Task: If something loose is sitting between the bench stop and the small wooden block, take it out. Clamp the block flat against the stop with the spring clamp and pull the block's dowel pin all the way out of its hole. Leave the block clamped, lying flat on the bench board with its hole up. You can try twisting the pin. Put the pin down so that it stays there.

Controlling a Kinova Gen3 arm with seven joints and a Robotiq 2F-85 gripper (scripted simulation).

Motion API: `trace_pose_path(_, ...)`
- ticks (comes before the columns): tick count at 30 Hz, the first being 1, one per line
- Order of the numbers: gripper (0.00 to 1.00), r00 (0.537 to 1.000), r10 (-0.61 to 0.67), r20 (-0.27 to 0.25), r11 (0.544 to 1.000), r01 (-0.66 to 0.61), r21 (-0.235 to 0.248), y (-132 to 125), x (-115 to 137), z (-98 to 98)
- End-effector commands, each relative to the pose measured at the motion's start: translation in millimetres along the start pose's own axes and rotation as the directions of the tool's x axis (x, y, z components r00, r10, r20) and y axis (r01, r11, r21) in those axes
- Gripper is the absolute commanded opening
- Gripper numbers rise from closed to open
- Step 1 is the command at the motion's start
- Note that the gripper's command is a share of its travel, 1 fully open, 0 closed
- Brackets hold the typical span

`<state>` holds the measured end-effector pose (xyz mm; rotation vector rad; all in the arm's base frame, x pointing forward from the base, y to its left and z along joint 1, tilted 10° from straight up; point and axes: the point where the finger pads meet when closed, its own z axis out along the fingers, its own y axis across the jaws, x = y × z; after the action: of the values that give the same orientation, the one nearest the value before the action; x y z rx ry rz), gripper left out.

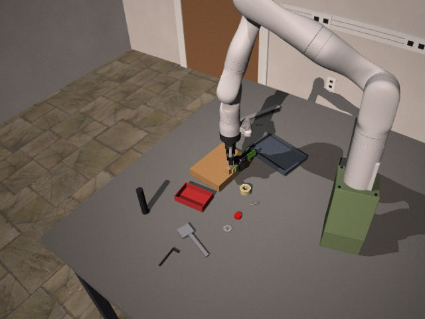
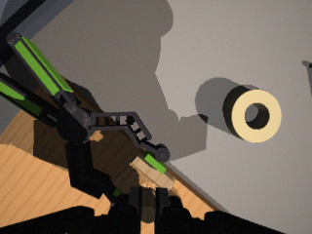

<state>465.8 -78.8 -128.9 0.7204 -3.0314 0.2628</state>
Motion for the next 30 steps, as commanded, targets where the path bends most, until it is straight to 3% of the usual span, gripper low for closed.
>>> trace_pose_path(1, 0.10, 1.000, 0.028, 0.004, 1.000, -0.028, 0.000, -0.4, -1.6, -1.7)
trace_pose_path(13, 0.10, 0.983, 0.185, 0.003, 0.983, -0.185, 0.000, -0.4, -1.5, -1.9)
trace_pose_path(30, 0.10, 0.912, 0.411, 0.003, 0.912, -0.411, -0.001, -0.4, -1.5, -2.2)
